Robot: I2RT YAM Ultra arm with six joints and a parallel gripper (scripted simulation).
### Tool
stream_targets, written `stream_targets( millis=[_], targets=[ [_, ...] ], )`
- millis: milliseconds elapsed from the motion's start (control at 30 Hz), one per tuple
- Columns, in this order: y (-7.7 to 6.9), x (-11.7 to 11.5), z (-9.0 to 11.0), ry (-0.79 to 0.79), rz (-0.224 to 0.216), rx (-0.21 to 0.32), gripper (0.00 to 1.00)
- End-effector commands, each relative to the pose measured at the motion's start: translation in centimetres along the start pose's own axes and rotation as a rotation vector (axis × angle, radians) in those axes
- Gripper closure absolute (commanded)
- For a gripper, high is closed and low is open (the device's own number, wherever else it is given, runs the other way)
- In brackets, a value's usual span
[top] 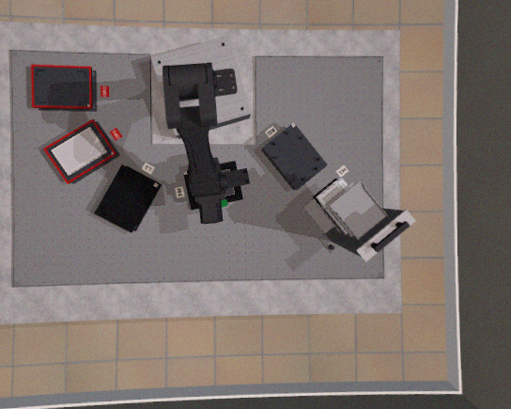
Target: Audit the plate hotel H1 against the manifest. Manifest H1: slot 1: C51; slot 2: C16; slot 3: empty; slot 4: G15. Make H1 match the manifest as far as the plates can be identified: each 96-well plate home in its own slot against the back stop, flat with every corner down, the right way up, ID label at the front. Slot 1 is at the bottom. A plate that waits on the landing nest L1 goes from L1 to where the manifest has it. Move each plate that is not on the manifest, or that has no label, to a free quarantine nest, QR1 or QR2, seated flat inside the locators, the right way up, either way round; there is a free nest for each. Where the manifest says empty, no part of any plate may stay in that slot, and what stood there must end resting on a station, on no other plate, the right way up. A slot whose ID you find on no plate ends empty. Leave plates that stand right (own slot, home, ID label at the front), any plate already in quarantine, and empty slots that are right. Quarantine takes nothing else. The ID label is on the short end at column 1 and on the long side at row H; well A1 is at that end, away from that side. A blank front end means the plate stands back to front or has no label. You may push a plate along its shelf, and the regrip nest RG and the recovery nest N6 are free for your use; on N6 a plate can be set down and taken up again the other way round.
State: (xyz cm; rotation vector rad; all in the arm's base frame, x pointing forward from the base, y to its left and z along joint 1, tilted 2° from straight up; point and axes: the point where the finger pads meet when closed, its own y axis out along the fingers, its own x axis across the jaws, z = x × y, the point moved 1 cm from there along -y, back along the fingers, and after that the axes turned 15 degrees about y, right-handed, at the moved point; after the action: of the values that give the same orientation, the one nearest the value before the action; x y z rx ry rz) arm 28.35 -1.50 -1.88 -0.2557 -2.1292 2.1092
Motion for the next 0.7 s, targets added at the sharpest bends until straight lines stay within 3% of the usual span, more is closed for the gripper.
stream_targets(
  millis=[0, 633, 667],
  targets=[
    [0.0, -0.6, -0.1, -0.002, 0.025, -0.004, 0.00],
    [1.8, -0.7, -0.1, -0.002, 0.025, -0.004, 0.00],
    [1.8, -0.7, -0.1, -0.002, 0.025, -0.004, 0.14]
  ],
)
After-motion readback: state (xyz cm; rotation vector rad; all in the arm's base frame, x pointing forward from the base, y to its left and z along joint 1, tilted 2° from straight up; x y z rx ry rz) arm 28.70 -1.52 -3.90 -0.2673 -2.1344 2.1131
